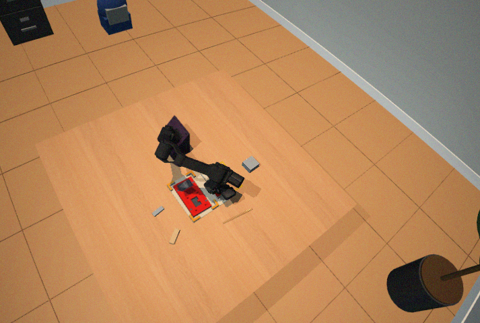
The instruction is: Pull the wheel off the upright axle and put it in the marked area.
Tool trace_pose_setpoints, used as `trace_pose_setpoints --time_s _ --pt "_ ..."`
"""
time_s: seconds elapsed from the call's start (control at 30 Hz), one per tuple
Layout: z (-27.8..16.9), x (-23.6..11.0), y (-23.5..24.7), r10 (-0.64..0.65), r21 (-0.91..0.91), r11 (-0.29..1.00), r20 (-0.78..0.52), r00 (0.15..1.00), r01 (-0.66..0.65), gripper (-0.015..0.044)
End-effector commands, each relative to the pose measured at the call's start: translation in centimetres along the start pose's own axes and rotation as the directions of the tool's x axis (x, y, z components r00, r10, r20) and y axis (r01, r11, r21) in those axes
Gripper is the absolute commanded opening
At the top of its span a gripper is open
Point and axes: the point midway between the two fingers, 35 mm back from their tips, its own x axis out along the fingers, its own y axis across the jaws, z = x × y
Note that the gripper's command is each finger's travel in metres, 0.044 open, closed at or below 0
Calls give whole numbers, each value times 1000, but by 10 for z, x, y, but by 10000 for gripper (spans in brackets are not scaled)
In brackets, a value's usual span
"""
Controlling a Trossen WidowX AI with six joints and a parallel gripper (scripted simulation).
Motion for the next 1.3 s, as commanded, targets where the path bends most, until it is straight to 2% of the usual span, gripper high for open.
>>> trace_pose_setpoints --time_s 0.0,1.27 --pt "-2 -11 1 14 -3 1000 -5 1000 -14 0" --pt "-2 -23 1 15 -8 1000 -3 1000 -15 0"
